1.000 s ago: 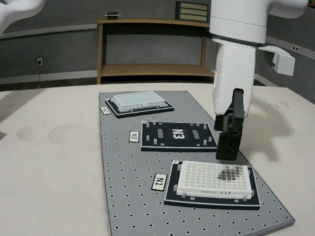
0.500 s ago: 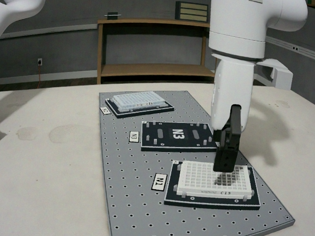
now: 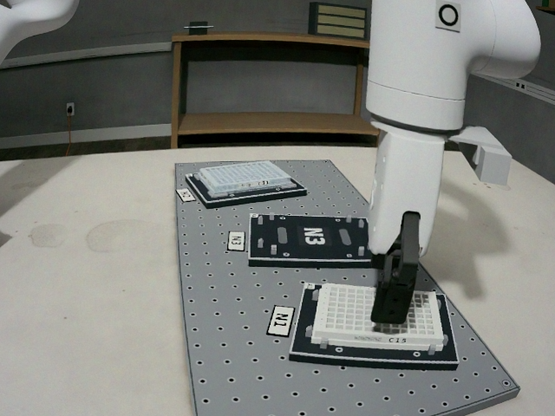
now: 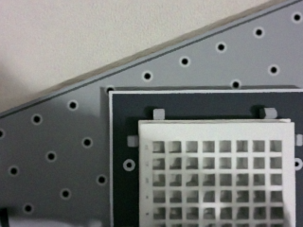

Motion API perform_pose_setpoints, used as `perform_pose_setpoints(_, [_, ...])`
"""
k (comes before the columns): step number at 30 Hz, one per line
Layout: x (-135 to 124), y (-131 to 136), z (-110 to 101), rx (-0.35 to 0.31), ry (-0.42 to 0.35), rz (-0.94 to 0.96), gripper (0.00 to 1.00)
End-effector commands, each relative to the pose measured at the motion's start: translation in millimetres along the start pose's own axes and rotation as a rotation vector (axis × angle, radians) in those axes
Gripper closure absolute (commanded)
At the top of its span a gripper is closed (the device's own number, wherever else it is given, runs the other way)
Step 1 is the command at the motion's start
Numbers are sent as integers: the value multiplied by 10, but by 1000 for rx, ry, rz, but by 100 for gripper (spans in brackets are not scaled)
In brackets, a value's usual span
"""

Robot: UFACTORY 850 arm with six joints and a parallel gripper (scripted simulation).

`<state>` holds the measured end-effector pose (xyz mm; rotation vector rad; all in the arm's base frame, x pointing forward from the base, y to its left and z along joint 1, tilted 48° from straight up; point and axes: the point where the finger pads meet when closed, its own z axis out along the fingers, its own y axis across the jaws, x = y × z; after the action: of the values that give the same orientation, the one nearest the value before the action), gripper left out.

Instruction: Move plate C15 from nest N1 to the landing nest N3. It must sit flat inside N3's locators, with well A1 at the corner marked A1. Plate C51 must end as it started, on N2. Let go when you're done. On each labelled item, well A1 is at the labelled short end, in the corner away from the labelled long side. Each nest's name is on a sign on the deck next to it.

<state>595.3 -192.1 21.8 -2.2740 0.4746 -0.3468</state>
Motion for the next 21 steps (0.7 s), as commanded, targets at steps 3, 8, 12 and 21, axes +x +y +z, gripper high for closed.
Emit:
perform_pose_setpoints(3, [10, 0, 55, 0, 2, -1, 0])
perform_pose_setpoints(8, [10, 0, 55, 0, 2, -1, 0])
perform_pose_setpoints(12, [10, 0, 55, 0, 2, -1, 0])
perform_pose_setpoints(21, [10, 0, 102, 0, 2, -1, 0])
